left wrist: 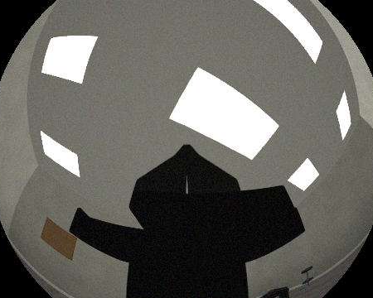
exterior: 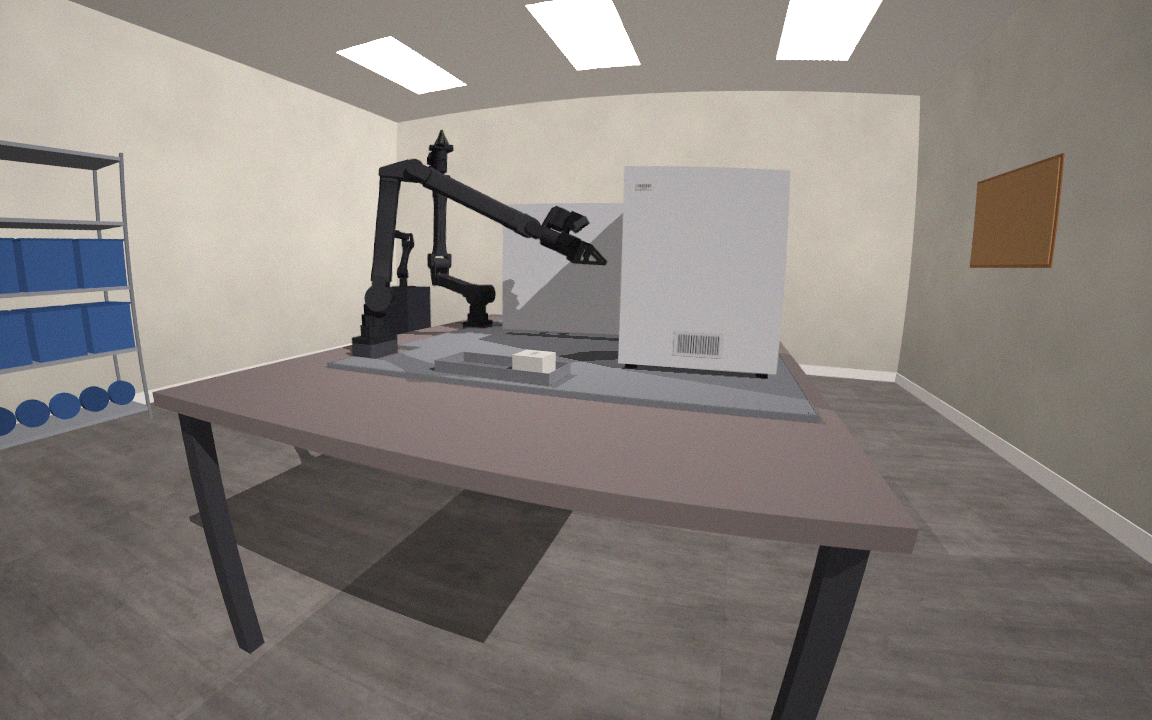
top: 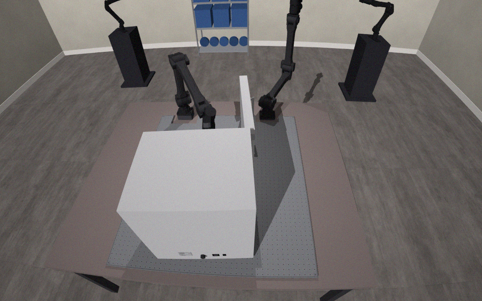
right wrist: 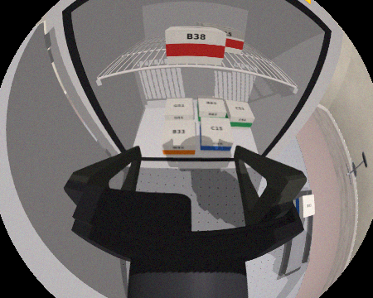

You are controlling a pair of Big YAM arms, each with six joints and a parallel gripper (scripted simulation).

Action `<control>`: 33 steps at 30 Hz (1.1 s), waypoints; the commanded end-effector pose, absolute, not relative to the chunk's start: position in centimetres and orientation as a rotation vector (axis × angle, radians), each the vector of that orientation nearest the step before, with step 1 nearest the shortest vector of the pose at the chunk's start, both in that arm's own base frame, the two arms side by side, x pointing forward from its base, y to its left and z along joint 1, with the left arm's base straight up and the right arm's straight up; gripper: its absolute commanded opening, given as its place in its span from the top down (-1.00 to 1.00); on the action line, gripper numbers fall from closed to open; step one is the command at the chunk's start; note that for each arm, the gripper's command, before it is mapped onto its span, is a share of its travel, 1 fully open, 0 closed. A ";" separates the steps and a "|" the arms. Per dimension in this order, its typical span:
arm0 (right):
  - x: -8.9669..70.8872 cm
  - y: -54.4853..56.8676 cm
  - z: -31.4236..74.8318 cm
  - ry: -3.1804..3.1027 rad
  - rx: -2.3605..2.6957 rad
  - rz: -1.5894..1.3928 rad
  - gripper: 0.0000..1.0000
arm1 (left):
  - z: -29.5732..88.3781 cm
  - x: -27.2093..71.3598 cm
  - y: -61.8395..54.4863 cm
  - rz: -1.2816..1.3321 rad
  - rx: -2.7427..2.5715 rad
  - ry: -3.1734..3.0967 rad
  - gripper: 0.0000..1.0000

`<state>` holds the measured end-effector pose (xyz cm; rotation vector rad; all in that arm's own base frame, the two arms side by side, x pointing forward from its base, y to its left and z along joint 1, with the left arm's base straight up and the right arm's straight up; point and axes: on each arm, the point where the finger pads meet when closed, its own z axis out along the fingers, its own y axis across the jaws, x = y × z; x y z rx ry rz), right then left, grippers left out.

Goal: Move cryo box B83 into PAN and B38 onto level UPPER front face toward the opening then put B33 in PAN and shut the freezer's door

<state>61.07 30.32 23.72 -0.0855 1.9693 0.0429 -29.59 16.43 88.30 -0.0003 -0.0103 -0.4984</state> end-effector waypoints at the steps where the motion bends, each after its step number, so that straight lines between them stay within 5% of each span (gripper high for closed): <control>1: 61.0 31.6 22.4 1.968 -0.079 0.070 -1.00 | 88.4 -28.4 15.9 -0.511 0.007 0.026 1.00; 33: 60.6 33.3 9.3 2.003 -0.082 0.066 -1.00 | 88.4 -28.4 15.9 -0.511 0.007 0.026 1.00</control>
